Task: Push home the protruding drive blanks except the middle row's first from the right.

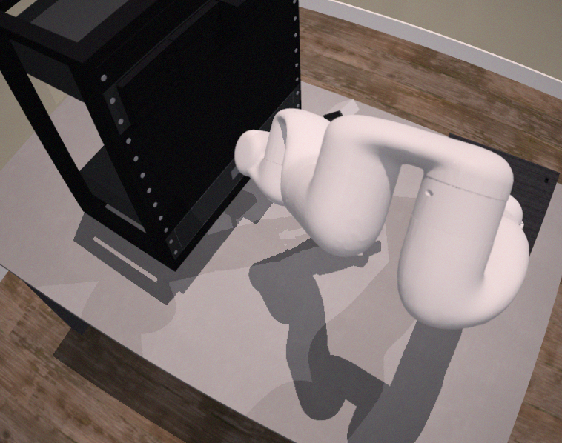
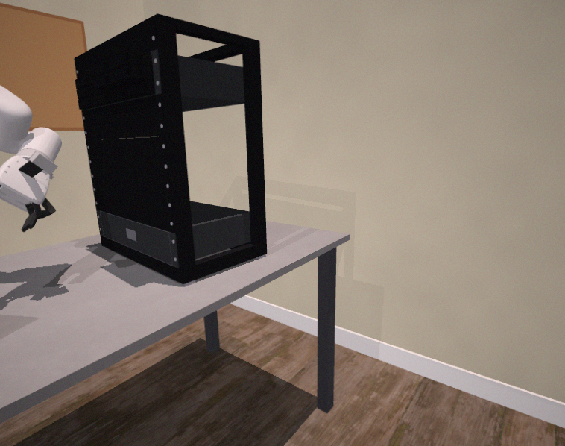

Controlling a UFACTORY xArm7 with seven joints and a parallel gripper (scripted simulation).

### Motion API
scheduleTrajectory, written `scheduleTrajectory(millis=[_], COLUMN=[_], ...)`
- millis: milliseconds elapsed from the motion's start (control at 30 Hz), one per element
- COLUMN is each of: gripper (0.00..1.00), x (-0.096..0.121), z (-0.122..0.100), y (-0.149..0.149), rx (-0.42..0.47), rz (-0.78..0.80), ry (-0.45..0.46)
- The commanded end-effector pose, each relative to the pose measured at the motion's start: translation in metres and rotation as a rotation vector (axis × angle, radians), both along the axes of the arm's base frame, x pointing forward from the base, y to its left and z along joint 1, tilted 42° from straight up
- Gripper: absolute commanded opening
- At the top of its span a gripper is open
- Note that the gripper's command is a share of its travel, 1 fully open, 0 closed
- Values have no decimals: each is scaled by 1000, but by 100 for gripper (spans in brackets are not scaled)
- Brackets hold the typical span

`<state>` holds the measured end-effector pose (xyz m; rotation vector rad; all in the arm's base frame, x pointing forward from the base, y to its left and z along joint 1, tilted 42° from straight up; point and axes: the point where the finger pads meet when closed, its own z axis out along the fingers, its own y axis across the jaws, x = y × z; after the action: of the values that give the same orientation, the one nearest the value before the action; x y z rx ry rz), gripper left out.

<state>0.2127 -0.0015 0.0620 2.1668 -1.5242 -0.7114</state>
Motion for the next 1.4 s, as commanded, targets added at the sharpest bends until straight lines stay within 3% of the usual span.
scheduleTrajectory(millis=[0, 667, 1367], gripper=[100, 100, 100], x=[-5, -17, -5], z=[3, 15, 34], y=[-2, 0, 0], rx=[-12, -48, -46], rz=[-131, -762, -1422], ry=[0, 56, 188])
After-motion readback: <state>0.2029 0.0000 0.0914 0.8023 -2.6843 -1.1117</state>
